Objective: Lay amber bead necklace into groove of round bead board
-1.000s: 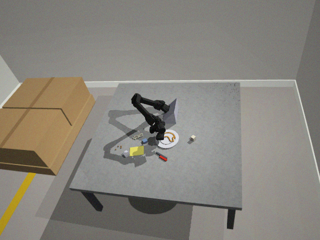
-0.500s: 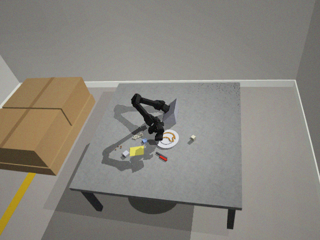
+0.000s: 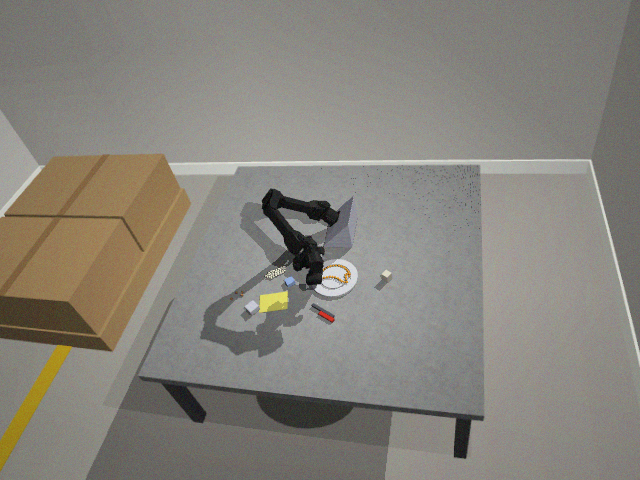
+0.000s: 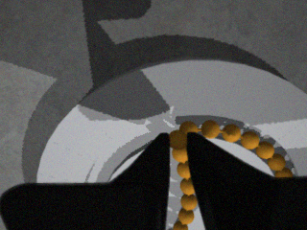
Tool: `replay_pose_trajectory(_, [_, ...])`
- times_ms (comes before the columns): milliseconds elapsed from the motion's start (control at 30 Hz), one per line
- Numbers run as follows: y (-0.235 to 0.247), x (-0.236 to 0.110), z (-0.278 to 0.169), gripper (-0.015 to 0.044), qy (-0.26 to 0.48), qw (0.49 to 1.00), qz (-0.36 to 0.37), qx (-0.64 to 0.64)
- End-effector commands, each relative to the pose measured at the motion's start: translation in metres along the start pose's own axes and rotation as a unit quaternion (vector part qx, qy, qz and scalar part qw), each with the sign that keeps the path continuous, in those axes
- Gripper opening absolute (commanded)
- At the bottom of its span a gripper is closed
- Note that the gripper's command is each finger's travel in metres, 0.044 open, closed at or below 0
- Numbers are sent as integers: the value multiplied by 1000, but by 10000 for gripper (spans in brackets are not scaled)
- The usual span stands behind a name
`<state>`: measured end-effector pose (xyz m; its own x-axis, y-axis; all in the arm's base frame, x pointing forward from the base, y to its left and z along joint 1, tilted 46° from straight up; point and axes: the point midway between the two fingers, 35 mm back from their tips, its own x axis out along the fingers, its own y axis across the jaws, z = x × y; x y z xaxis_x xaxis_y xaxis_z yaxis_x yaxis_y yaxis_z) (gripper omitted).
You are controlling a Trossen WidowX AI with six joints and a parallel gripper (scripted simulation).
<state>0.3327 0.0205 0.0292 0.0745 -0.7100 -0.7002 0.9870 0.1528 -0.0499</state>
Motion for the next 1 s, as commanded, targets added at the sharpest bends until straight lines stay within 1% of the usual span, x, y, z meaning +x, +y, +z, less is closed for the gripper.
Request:
replay_pose_trajectory(0, [1, 4, 2, 0, -3, 1000, 0, -2])
replay_pose_trajectory(233, [1, 9, 2, 0, -3, 1000, 0, -2])
replay_pose_trajectory(767, [1, 1, 2, 420, -3, 1000, 0, -2])
replay_pose_trajectory(800, [1, 4, 1, 440, -2, 1000, 1, -2])
replay_pose_trajectory(967, [1, 0, 1, 440, -3, 1000, 0, -2])
